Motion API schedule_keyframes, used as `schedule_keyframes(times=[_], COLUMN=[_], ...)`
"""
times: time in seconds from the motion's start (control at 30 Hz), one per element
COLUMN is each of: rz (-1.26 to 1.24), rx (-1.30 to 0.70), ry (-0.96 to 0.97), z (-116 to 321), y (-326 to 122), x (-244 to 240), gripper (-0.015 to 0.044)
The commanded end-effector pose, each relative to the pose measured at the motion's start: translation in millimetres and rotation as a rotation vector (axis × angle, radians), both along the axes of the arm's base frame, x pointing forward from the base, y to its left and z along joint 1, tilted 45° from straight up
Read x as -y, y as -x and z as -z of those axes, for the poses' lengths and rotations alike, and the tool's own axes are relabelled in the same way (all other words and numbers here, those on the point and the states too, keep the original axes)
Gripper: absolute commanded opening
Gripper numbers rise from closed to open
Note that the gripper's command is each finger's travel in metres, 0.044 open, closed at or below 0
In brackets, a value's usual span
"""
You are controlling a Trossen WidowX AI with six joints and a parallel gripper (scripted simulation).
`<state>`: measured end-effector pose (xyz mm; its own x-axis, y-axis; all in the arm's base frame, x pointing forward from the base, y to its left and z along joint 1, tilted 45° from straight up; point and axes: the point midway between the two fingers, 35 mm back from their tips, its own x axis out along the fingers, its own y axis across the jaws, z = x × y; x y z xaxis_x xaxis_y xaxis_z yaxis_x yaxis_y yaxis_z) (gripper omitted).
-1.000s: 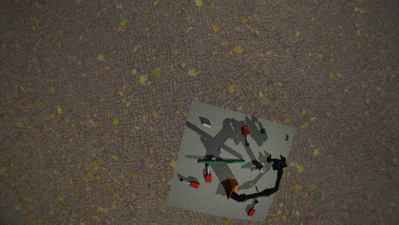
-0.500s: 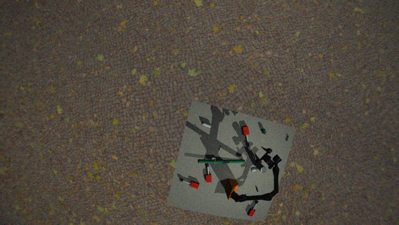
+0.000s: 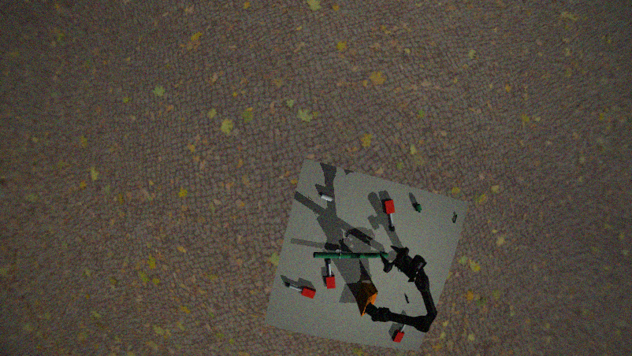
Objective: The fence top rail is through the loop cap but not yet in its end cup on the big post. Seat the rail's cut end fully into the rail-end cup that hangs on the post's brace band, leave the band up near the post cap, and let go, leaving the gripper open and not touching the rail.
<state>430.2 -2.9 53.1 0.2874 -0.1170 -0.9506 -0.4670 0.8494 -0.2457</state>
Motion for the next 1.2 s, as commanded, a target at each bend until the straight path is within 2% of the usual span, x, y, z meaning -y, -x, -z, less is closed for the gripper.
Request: schedule_keyframes(times=[0.0,0.23,0.7,0.83,1.17], rz=[0.261,0.418,0.41,0.279,-0.359], rx=[0.073,0.326,0.325,0.234,-0.105], ry=[0.262,0.46,0.467,0.511,0.65], z=[4.3,-5.8,-6.8,-16.7,-60.4], y=[57.0,104.9,105.6,106.1,120.4], x=[-29.2,-45.4,-44.6,-31.1,28.1], gripper=[0.044,0.044,0.044,0.044,0.044])
